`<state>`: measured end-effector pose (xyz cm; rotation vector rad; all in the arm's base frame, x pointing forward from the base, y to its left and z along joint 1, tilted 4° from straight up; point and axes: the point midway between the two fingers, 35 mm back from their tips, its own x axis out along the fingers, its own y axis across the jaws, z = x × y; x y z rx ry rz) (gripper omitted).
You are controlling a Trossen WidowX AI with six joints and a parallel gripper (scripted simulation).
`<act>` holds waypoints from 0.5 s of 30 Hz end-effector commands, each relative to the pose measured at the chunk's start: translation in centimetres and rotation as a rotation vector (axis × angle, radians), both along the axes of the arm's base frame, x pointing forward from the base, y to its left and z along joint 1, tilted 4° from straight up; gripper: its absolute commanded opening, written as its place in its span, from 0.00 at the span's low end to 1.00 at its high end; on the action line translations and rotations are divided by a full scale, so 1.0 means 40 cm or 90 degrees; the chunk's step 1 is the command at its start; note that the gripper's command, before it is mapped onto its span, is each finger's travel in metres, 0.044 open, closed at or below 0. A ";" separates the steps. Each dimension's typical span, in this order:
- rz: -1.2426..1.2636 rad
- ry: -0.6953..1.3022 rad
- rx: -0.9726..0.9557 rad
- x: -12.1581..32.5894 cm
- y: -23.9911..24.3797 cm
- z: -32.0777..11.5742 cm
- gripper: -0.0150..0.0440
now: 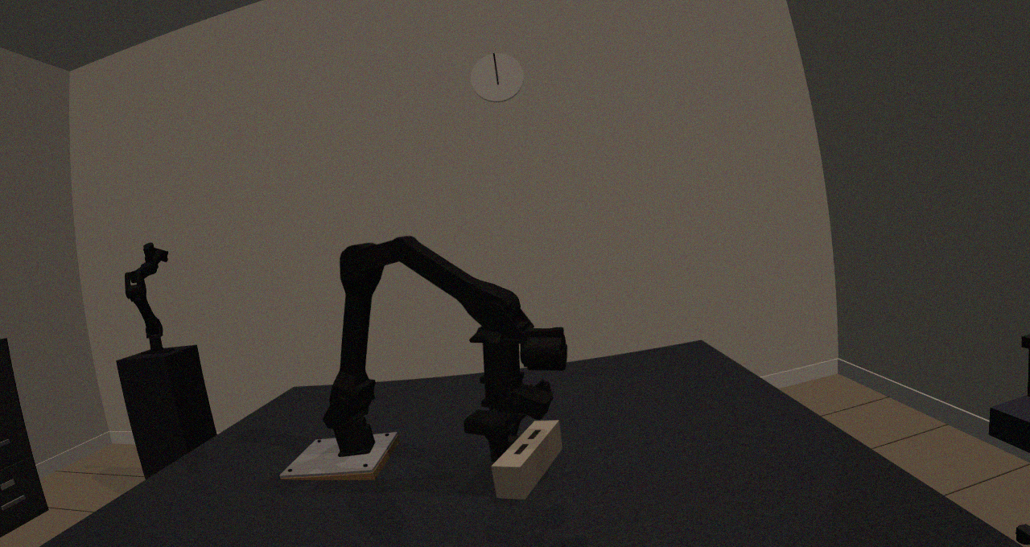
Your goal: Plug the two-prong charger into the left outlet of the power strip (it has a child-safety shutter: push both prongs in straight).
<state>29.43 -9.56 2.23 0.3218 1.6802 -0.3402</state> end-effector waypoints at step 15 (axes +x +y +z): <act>0.001 -0.018 -0.006 0.037 -0.015 0.001 0.25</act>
